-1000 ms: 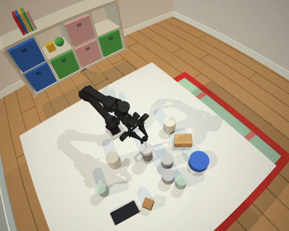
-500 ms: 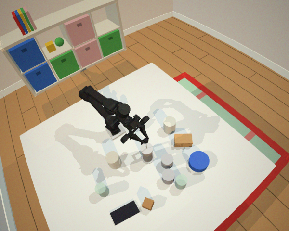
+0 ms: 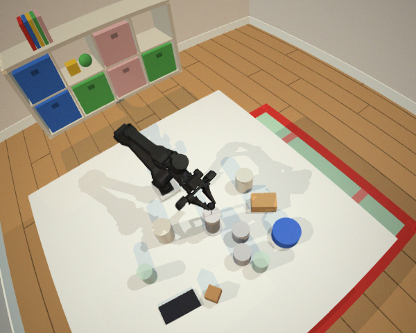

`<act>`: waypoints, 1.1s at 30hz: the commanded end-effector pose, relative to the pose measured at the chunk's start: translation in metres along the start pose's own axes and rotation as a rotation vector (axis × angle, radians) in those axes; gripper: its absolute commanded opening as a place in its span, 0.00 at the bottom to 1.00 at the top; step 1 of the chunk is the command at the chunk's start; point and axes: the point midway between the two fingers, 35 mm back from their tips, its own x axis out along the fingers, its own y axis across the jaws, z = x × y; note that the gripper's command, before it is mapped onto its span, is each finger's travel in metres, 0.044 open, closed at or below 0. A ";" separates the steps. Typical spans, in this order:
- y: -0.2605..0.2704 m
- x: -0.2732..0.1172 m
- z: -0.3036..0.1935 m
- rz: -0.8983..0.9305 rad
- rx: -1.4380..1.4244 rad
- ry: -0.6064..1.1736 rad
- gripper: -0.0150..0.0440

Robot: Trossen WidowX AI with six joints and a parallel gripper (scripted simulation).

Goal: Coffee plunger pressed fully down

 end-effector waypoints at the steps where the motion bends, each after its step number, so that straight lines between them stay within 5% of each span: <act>1: 0.000 0.011 -0.030 0.001 -0.010 0.077 0.46; 33: -0.001 0.027 -0.031 0.001 -0.010 0.076 0.46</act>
